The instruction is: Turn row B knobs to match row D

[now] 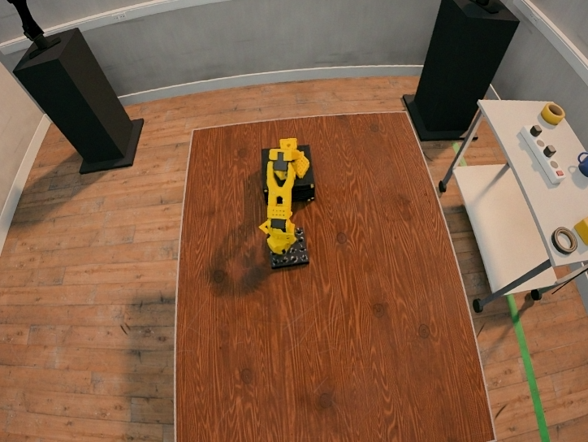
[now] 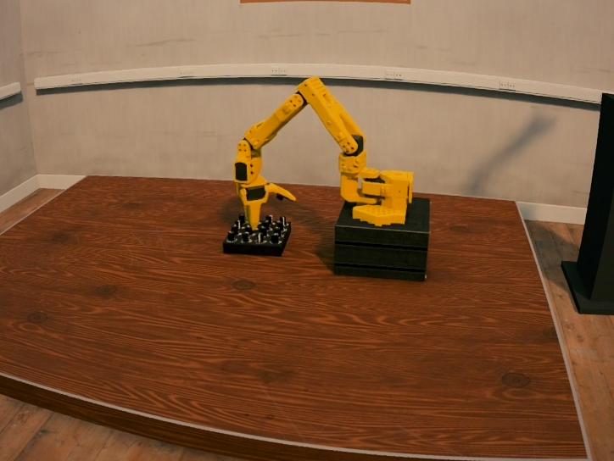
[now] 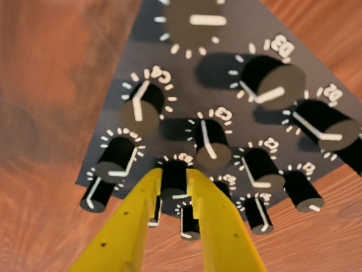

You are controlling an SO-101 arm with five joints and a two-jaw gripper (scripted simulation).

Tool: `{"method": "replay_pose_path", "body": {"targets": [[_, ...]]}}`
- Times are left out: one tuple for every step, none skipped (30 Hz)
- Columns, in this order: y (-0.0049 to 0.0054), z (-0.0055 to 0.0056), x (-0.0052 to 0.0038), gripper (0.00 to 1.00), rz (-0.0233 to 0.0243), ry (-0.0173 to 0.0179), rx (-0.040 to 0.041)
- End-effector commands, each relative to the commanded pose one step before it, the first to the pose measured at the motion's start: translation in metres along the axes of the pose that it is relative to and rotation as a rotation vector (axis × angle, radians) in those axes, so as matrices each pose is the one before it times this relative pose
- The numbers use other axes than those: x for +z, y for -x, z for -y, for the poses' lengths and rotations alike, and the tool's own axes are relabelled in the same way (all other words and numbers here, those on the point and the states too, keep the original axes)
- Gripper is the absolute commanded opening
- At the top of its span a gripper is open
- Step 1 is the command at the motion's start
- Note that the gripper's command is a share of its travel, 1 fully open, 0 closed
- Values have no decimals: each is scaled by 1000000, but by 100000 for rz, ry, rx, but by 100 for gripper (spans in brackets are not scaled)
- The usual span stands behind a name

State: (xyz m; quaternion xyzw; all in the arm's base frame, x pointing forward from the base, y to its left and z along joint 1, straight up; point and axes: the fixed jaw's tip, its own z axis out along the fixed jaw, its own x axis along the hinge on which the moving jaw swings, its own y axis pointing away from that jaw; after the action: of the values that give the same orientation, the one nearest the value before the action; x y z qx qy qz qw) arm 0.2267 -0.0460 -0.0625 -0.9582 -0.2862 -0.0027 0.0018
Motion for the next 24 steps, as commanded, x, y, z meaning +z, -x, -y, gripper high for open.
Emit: {"method": "replay_pose_path", "body": {"targets": [[2363,-66,1183,1,842,1,7422],[103,-2,1,1,2,-1,1747],[98,3,1,1,-1,-1,1744],[104,1,1,1,-1,2,1747],[98,0,1,1,-1,-1,1744],[99,4,1,1,2,2,1747],[104,-5,-5,1,-1,-1,1744],[99,1,1,1,-1,2,1747],[100,5,1,1,0,-2,1747],[101,3,1,1,3,-1,1744],[0,0,0,1,0,0,0],[0,0,0,1,0,0,0],[102,-4,1,1,-1,1,1746],[96,2,-5,1,1,1,1744],[102,0,1,1,-2,0,1747],[103,4,1,1,1,0,1747],[97,3,1,1,1,-3,1744],[103,0,1,1,-2,0,1747],[103,-1,1,1,1,0,1744],[98,4,-5,1,-2,0,1747],[104,1,1,1,1,0,1744],[98,0,1,1,1,0,1747],[98,-2,1,1,-2,0,1744],[105,1,1,1,1,0,1747]]}}
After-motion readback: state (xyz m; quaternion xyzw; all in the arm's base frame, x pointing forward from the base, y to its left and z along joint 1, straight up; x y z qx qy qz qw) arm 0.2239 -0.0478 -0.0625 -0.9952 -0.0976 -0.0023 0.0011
